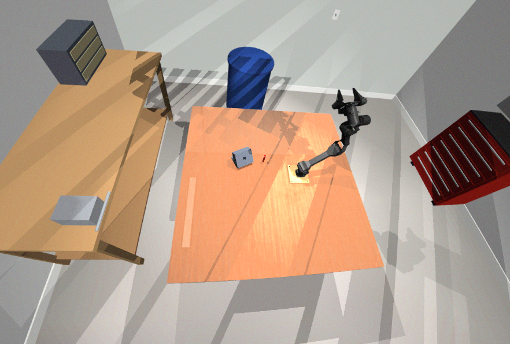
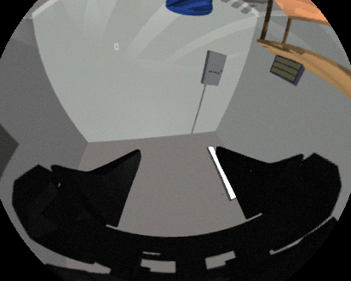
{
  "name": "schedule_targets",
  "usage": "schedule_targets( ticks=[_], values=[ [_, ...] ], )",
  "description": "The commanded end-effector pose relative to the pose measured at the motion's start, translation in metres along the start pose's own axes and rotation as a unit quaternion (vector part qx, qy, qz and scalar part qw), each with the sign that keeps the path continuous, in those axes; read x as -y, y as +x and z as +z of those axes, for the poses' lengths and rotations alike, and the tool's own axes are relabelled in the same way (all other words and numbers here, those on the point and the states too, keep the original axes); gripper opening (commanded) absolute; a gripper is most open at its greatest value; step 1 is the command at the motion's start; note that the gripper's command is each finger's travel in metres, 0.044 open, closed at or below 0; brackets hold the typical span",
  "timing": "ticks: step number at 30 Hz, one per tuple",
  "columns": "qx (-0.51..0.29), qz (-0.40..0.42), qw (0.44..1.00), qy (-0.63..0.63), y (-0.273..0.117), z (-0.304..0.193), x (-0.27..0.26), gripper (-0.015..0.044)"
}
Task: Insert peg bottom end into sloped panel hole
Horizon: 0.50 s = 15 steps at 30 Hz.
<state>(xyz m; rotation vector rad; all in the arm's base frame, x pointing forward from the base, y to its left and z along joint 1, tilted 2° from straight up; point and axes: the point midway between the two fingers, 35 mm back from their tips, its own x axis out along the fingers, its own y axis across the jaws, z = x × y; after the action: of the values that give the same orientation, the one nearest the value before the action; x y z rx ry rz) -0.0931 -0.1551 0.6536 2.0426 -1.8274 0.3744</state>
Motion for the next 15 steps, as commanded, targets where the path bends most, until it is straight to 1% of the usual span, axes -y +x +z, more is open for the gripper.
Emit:
schedule_targets(
  ticks=[1, 8, 15],
  values=[
    [-0.032, -0.017, 0.994, -0.108, -0.002, -0.018, 0.043, 0.0440],
    [-0.091, -0.048, 0.944, -0.315, -0.008, -0.035, 0.123, 0.0440],
    [-0.139, -0.086, 0.851, -0.499, -0.013, -0.029, 0.204, 0.0440]
  ],
)
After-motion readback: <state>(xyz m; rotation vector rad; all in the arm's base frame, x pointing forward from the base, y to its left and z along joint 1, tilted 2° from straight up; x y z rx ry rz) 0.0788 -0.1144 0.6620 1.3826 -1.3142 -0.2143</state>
